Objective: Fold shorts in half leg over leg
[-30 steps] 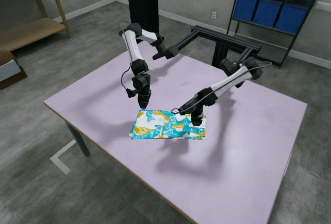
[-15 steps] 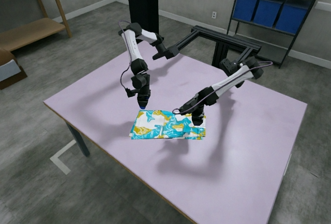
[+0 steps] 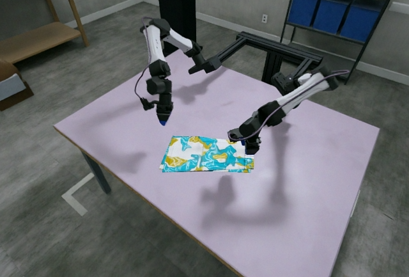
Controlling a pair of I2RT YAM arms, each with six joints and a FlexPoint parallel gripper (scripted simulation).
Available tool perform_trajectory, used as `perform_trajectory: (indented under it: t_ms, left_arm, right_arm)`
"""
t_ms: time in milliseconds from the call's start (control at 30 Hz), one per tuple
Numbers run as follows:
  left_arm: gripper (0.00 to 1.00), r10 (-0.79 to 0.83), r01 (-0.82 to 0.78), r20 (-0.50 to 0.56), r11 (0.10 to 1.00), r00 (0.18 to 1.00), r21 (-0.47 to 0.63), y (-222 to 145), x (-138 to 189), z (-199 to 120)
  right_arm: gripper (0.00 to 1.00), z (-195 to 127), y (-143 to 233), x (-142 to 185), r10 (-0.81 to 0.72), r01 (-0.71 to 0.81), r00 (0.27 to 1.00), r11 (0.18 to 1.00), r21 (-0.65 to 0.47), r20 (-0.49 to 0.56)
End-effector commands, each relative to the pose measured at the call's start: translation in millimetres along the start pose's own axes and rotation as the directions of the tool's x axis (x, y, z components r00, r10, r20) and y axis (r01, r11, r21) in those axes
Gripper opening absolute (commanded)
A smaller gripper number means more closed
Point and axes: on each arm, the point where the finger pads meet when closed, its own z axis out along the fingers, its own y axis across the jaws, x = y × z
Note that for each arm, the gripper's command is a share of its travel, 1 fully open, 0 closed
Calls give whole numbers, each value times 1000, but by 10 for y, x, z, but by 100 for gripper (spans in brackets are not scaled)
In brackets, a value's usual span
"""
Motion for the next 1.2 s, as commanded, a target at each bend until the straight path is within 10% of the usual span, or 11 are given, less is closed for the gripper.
perform_trajectory:
  t_ms: [0,1167]
  left_arm:
    - [55,-134,138,117,990,984,-22,242,-78,-222]
    - [55,-539,608,611,786,580,116,1141,142,-1757]
  right_arm:
    - [55,-330,255,-369,1,1,1000,991,-132,13]
    - [55,-2003,108,-1924,-86,212,956,864,-458,280]
